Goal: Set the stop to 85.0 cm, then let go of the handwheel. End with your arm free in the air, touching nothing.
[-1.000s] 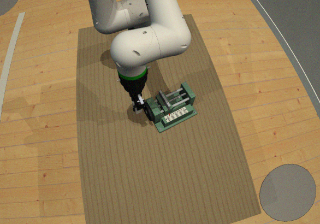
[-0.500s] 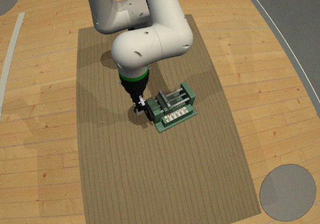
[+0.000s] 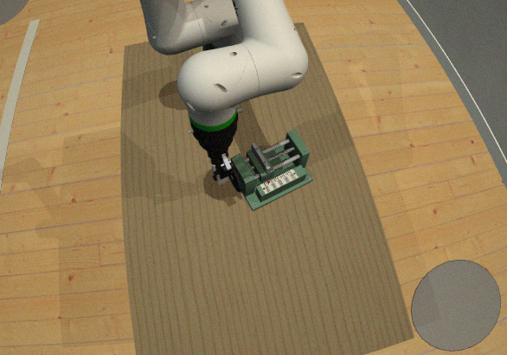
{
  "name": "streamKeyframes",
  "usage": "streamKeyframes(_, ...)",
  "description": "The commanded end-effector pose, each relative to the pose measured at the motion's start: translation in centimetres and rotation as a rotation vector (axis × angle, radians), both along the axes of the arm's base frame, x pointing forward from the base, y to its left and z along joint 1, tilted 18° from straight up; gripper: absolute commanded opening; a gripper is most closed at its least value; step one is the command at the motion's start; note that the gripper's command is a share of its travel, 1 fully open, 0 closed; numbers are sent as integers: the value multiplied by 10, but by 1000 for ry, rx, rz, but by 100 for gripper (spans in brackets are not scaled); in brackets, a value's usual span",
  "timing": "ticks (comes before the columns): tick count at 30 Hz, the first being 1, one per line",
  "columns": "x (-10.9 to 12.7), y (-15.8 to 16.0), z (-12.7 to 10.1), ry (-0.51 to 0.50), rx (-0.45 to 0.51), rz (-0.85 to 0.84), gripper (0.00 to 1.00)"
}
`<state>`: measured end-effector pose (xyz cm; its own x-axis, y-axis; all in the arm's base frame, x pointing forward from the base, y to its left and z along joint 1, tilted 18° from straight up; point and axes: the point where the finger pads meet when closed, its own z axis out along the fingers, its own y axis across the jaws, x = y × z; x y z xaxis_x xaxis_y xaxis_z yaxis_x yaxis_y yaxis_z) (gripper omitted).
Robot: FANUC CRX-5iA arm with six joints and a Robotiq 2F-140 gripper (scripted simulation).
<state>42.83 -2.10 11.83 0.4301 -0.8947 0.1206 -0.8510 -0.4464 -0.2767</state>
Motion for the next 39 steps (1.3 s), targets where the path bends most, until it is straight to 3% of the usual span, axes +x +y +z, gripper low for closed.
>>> streamKeyframes(1,1,1,1,-1,0,0,4)
streamKeyframes(39,5,2,2,-1,0,0,4)
